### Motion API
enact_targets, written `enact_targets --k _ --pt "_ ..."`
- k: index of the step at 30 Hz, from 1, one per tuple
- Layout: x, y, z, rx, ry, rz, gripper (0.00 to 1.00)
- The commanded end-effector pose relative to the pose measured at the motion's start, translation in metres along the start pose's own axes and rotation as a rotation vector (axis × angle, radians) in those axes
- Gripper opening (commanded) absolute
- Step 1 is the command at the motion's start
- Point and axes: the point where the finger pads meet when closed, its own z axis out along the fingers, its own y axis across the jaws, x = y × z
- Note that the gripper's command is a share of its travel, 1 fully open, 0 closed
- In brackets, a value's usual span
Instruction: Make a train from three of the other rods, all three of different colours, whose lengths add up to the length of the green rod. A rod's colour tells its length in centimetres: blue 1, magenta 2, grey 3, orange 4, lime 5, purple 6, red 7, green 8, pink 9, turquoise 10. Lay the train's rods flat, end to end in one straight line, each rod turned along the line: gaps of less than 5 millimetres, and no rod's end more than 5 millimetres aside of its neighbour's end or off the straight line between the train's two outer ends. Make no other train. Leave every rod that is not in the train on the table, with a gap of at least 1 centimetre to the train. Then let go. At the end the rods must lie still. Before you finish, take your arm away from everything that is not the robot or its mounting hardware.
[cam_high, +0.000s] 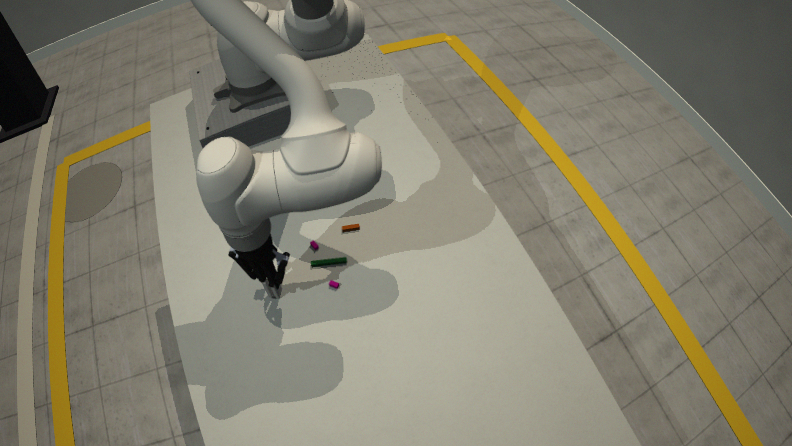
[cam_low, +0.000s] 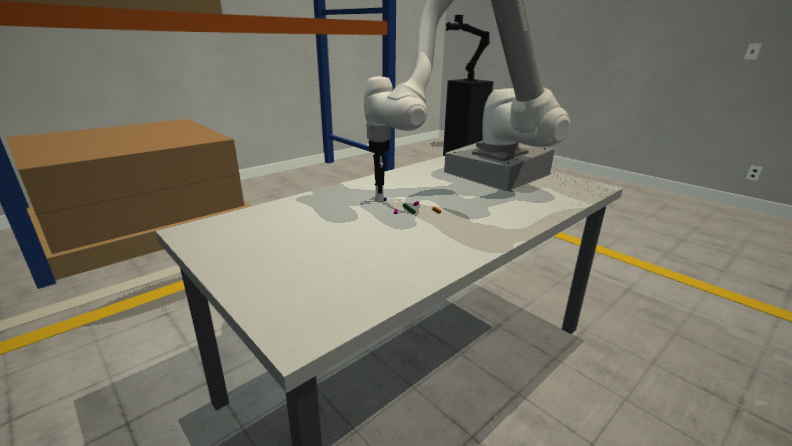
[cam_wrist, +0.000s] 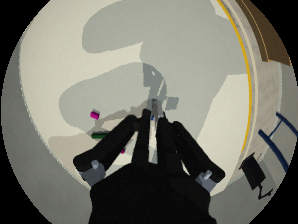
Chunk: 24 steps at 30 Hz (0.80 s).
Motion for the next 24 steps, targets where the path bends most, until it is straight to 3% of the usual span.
enact_targets --k 1,19,24 --pt "0.0000 -0.0001 -0.0001 0.000 0.000 0.000 0.03" --pt "0.0000 -0.0001 -0.0001 0.000 0.000 0.000 0.03" --pt "0.0000 -0.0001 -0.0001 0.000 0.000 0.000 0.08"
